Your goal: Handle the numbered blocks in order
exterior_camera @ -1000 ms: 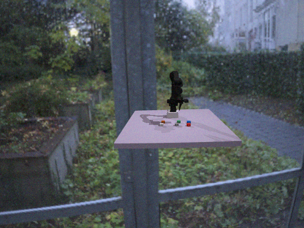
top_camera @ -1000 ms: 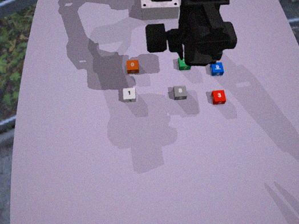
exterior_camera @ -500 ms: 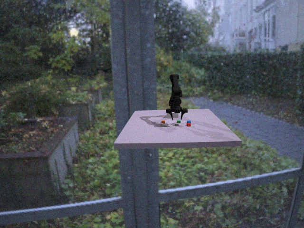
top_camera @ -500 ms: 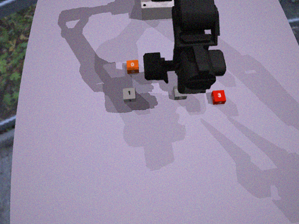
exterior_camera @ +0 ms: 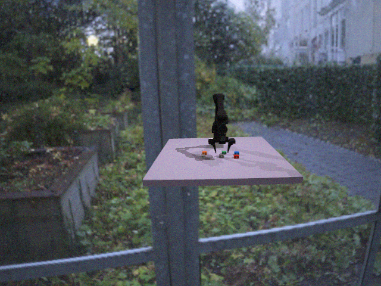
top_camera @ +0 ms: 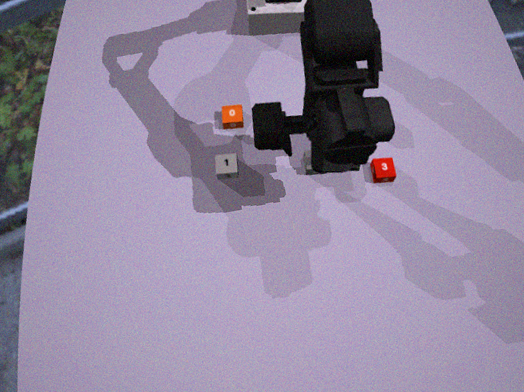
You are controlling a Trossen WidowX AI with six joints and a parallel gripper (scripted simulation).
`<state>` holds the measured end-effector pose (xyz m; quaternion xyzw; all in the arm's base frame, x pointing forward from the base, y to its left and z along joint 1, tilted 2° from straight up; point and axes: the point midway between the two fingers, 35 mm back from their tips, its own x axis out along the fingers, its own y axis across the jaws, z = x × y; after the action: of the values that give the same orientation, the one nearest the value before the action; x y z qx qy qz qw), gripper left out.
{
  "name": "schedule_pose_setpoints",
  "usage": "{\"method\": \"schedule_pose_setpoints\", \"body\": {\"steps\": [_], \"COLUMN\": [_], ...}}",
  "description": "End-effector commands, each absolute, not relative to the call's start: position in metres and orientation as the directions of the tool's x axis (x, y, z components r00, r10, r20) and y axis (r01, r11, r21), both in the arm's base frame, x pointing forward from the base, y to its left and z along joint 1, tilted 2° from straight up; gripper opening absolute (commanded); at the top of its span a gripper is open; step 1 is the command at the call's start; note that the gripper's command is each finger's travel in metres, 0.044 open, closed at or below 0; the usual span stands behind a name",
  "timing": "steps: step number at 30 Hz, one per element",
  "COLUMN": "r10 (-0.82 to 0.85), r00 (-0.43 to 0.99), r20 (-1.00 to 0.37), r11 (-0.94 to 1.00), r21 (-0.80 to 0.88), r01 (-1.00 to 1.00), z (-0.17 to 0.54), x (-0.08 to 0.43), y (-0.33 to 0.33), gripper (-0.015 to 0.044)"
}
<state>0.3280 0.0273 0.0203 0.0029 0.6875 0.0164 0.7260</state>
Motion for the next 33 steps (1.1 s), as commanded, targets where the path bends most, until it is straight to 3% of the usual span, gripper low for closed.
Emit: {"method": "schedule_pose_setpoints", "body": {"steps": [1, 10, 21, 33], "r10": [0.026, 0.026, 0.026, 0.026], "r00": [0.042, 0.042, 0.042, 0.042], "r20": [-0.999, -0.999, -0.999, -0.999], "r11": [0.999, 0.999, 0.999, 0.999], "r21": [0.025, 0.025, 0.025, 0.025], "r01": [-0.021, -0.021, -0.021, -0.021], "z": [0.01, -0.001, -0.001, -0.001], "x": [0.325, 0.325, 0.325, 0.325], "y": [0.027, 0.028, 0.028, 0.028], "gripper": [0.04, 0.04, 0.012, 0.012]}}
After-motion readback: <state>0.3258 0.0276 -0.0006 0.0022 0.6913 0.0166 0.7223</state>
